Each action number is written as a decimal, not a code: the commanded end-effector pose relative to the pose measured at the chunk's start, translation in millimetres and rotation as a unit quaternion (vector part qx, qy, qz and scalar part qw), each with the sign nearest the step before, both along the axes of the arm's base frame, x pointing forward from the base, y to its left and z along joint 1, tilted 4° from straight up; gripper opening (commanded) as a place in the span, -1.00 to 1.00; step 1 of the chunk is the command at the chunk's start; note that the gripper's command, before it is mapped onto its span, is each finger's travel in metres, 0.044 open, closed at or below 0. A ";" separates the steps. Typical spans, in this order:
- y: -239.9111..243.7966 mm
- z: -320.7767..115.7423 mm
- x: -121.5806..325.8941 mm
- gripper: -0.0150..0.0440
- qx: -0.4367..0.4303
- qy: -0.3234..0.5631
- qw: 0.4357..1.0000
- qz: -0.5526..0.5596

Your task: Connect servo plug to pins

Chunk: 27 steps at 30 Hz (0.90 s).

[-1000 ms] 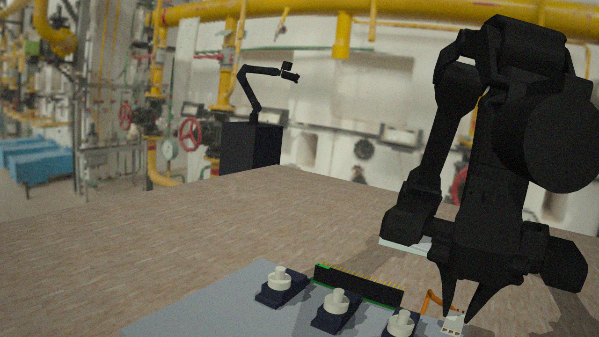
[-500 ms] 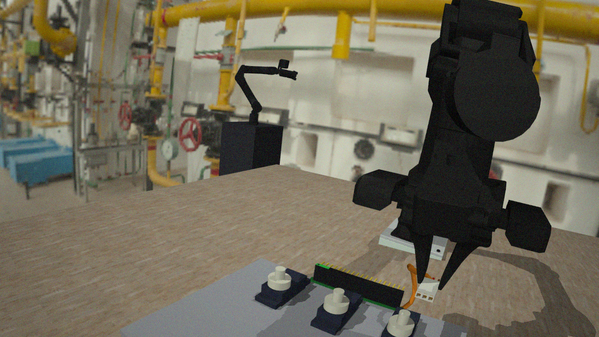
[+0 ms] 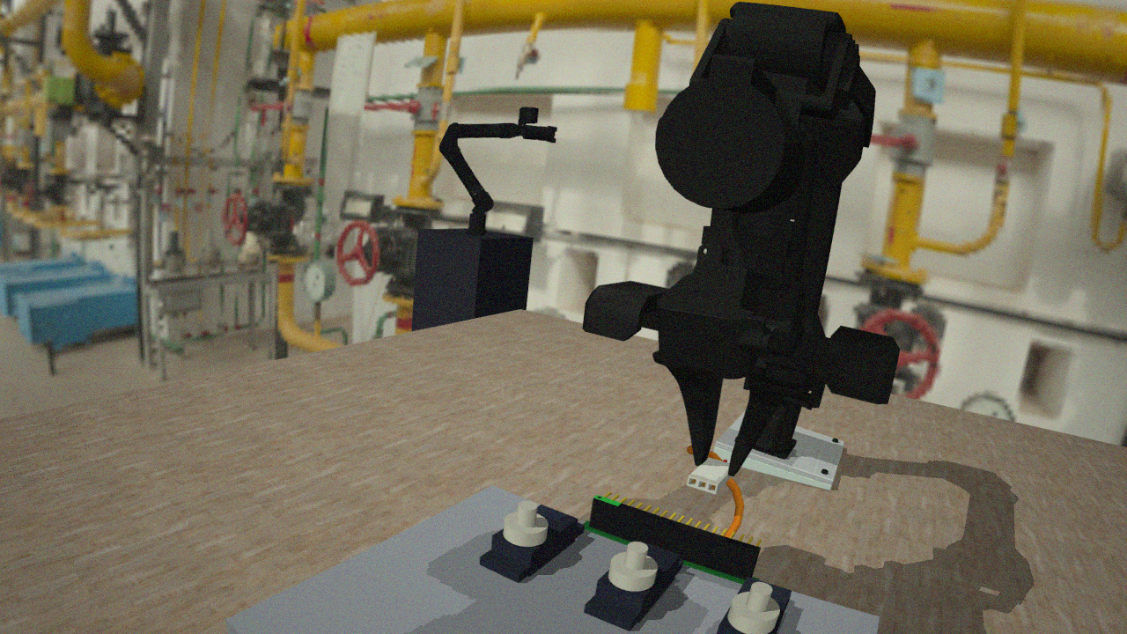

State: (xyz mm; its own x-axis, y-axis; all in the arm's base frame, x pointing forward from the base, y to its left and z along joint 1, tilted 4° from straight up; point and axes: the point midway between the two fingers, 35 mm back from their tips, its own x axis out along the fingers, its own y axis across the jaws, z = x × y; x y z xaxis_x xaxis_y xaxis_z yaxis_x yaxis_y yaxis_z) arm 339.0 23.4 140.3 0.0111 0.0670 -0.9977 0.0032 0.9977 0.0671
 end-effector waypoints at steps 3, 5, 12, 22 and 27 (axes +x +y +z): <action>-27.8 -4.0 -23.7 -0.49 -0.001 0.000 1.000 0.007; -35.1 -5.4 -31.1 -0.49 -0.001 0.000 1.000 0.008; -57.7 -11.8 -58.5 -0.49 -0.002 0.001 1.000 0.012; -72.2 -19.0 -81.2 -0.49 -0.002 0.002 1.000 0.015; -71.4 -33.5 -80.5 -0.49 -0.002 0.002 1.000 0.015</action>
State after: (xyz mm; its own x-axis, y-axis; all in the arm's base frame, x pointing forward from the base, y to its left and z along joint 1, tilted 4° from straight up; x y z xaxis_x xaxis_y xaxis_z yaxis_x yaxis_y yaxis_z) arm 260.5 -47.2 117.9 0.0086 0.0665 -0.9978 -0.0198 0.9976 0.0663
